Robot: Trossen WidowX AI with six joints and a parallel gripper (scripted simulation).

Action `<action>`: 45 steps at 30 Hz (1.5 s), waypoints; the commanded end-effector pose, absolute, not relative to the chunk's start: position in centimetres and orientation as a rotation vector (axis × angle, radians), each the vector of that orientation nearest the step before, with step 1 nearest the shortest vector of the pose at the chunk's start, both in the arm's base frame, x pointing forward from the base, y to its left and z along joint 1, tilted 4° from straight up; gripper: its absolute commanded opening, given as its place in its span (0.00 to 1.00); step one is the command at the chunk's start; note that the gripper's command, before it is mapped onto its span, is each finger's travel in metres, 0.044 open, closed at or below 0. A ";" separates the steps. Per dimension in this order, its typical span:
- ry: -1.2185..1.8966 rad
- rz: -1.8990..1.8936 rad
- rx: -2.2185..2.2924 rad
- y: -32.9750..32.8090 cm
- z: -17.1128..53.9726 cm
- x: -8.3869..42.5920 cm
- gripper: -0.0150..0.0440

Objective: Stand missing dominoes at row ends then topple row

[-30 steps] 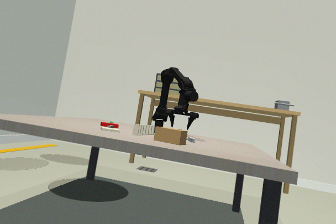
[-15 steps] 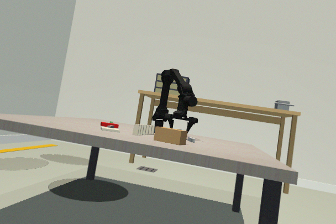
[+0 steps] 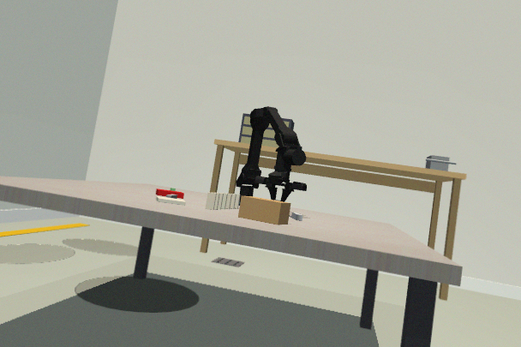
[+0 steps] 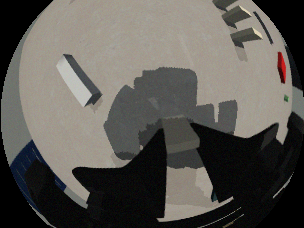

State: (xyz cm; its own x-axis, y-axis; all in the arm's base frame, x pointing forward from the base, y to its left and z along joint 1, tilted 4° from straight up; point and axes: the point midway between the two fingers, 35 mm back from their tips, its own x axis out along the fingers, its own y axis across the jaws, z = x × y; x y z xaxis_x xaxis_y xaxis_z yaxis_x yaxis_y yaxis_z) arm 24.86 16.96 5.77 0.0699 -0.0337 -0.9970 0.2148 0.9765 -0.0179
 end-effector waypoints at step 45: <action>1.489 -0.178 0.125 4.2 17.3 28.8 0.44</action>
State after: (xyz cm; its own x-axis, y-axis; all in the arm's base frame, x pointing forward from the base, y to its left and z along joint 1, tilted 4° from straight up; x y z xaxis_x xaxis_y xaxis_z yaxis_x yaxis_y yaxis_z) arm 28.68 4.23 18.40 0.0811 -0.0446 -0.9957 0.1995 0.9795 -0.0276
